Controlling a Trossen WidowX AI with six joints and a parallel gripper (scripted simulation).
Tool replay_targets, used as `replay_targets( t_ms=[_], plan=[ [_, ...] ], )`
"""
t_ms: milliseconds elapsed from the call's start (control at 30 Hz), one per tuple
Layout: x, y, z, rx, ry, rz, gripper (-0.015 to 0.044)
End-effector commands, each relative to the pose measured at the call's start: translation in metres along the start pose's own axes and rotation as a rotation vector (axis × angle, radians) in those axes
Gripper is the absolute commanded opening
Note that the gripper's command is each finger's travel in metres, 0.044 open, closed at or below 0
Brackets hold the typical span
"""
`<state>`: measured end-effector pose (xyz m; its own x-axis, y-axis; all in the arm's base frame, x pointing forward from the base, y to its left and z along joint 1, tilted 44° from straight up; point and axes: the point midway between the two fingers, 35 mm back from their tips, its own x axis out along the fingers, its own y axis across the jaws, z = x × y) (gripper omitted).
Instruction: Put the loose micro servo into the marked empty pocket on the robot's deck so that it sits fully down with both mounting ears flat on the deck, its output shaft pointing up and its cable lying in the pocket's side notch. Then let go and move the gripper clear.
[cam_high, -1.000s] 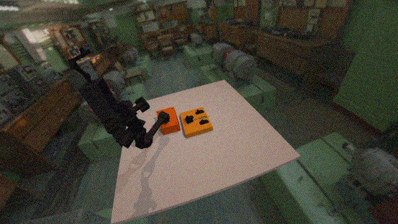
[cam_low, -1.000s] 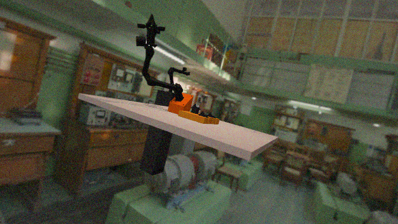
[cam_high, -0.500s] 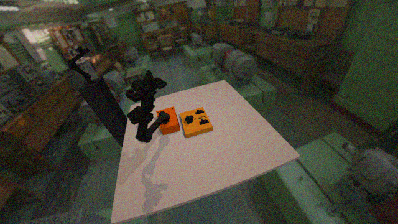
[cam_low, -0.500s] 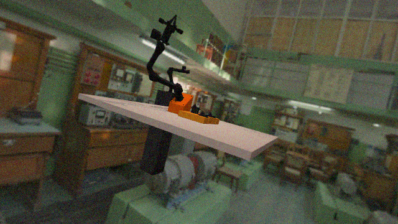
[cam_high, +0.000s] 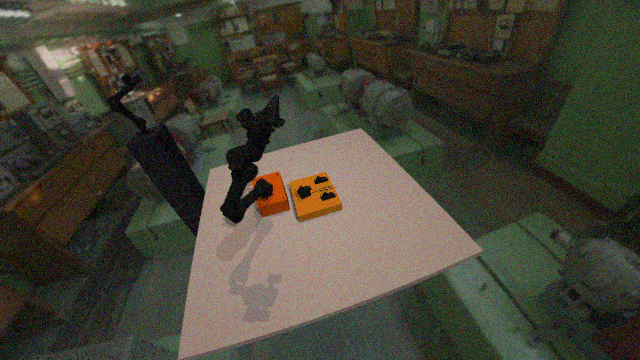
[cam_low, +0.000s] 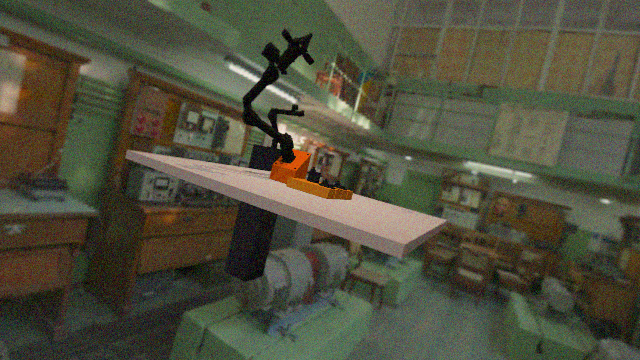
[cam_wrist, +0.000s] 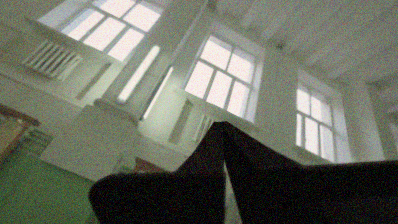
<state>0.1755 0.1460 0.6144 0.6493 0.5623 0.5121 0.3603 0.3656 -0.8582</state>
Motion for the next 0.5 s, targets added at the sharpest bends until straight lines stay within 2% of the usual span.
replay_targets(
  t_ms=[0,467],
  plan=[
    [0.008,0.02,-0.008,0.035,0.035,0.048,0.0],
    [0.036,0.141,-0.052,0.267,0.257,0.332,0.0]
  ],
)
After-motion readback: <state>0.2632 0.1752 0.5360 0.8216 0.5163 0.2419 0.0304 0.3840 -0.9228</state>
